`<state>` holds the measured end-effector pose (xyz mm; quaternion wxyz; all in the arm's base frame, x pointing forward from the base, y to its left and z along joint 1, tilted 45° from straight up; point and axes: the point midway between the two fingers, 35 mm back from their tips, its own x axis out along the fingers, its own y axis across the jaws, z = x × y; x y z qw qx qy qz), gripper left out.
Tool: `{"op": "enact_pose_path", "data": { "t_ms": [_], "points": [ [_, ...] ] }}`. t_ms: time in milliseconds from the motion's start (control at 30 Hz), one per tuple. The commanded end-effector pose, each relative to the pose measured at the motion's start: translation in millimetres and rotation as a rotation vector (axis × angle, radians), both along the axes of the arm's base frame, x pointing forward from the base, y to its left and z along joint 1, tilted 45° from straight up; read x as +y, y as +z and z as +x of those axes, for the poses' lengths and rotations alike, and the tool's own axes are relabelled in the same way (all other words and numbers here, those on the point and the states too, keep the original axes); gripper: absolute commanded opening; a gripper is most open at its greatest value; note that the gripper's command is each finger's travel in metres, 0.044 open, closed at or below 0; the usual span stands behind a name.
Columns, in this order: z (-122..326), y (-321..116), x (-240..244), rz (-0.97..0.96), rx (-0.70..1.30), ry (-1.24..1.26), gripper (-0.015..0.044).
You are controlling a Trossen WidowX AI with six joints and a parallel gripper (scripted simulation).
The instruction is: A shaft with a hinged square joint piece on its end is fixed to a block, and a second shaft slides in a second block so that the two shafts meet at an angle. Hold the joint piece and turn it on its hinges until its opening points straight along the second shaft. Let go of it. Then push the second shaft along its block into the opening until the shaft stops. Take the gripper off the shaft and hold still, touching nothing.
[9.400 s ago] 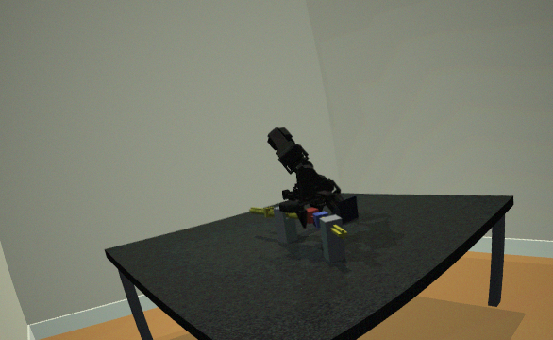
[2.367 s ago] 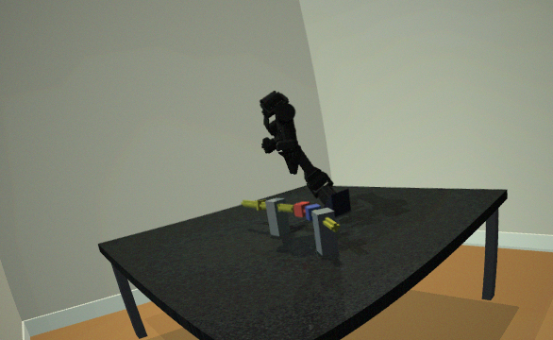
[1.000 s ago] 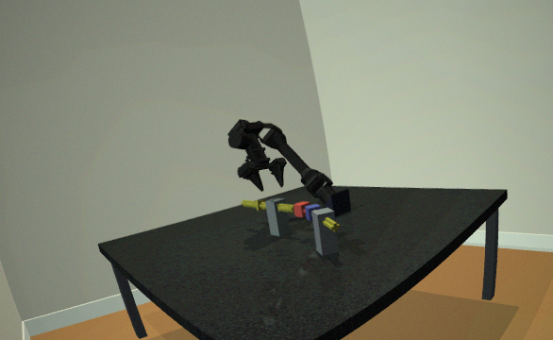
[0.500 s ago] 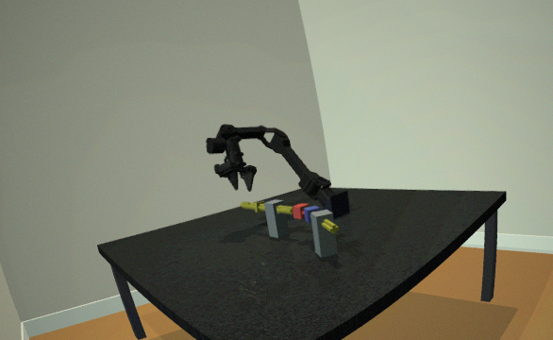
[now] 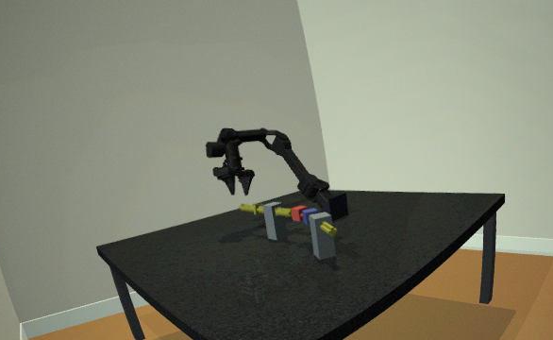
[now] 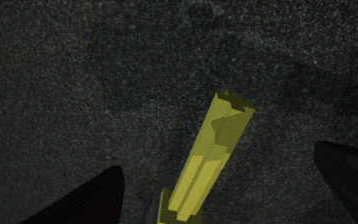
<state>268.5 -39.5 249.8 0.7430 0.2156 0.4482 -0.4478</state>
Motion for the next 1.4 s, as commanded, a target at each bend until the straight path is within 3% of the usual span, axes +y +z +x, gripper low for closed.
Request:
{"op": "enact_pose_path", "data": {
  "t_ms": [0,367,1333,1367],
  "points": [
    [1.5,-11.8,-9.4,-0.050,-0.070,-0.100,0.0440],
    [0.0,-40.3,-30.8,-0.166,-0.291,-0.345,0.0440],
    [6.9,-62.0,-50.4,-0.168,-0.295,-0.351,0.0440],
    [6.9,-62.0,-50.4,-0.168,-0.295,-0.351,0.0414]
  ]
}}
